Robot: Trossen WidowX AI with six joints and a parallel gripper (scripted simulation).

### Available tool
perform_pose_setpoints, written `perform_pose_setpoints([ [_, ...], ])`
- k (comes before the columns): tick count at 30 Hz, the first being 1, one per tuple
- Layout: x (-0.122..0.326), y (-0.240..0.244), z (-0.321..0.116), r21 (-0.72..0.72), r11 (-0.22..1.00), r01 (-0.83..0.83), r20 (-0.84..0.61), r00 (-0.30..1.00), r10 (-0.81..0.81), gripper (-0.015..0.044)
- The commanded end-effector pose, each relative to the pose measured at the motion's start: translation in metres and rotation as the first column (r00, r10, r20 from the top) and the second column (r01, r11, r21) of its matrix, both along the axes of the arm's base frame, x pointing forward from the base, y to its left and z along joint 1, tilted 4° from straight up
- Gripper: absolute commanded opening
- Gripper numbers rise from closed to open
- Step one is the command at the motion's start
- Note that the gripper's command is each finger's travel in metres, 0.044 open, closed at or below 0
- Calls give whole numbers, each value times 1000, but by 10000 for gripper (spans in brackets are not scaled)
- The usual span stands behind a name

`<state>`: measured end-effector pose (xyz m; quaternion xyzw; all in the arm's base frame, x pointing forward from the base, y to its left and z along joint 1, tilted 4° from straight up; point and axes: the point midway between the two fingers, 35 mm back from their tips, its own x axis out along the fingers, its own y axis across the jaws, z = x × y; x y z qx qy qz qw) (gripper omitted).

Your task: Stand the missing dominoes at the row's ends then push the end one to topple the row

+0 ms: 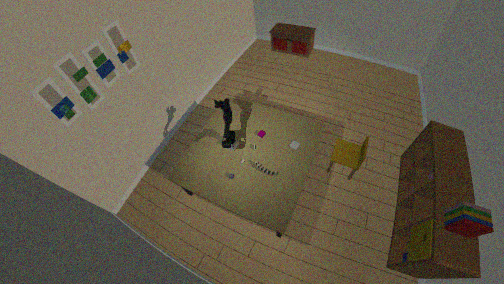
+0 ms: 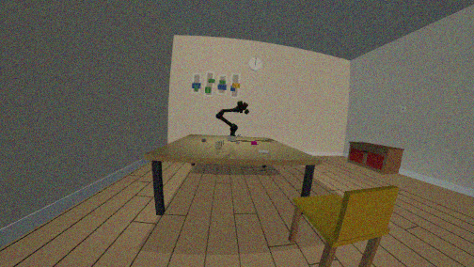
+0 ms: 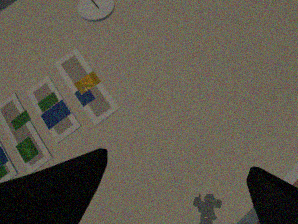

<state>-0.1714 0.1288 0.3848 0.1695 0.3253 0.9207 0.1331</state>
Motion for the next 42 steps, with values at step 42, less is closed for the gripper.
perform_pose_setpoints([
  [42,456,-71,-255,219,397,891,960,-270,76,440],
])
